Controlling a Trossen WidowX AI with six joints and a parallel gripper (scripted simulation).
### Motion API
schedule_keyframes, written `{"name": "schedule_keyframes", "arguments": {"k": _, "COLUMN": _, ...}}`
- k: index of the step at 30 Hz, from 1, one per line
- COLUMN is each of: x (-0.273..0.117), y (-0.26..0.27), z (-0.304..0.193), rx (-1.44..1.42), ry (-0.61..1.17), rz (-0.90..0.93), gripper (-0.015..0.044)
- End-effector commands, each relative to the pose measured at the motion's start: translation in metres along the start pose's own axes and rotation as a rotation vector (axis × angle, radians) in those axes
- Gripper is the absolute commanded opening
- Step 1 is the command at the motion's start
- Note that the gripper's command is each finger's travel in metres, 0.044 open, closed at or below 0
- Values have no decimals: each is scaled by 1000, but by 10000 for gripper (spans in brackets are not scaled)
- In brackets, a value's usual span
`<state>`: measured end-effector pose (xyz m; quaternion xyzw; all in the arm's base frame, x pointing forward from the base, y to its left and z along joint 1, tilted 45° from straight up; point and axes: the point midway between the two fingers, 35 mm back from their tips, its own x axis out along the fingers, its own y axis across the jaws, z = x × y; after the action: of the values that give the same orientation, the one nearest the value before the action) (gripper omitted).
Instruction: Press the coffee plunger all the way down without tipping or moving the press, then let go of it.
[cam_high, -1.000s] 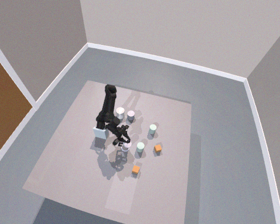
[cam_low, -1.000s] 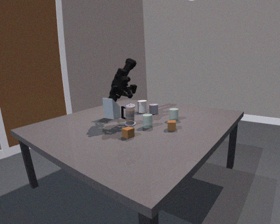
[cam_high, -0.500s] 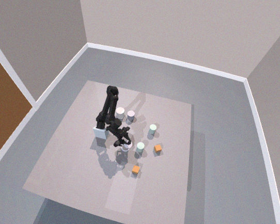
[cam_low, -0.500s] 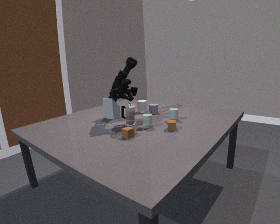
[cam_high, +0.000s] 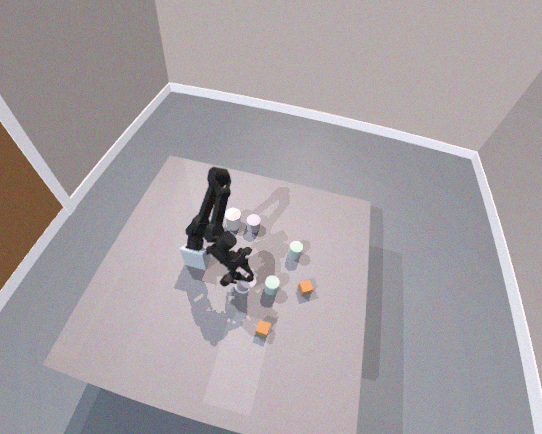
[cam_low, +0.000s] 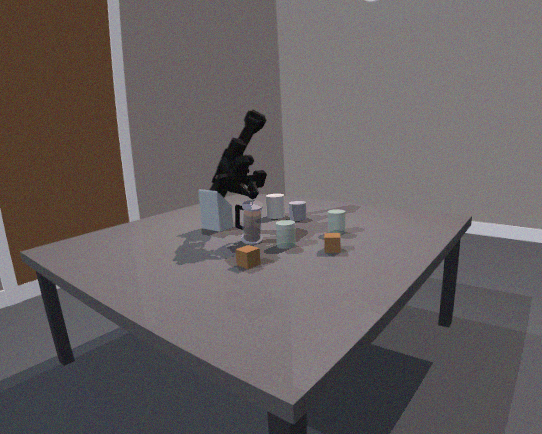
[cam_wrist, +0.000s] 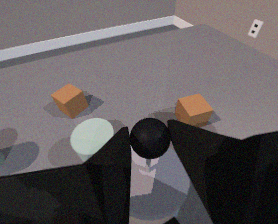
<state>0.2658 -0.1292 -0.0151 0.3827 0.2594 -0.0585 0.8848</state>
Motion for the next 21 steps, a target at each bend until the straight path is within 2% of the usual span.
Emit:
{"name": "schedule_keyframes", "arguments": {"k": 1, "x": 4, "y": 1, "z": -11, "rx": 32, "ry": 38, "rz": 9, "gripper": 115}}
{"name": "schedule_keyframes", "arguments": {"k": 21, "x": 6, "y": -2, "z": -9, "rx": 32, "ry": 38, "rz": 9, "gripper": 115}}
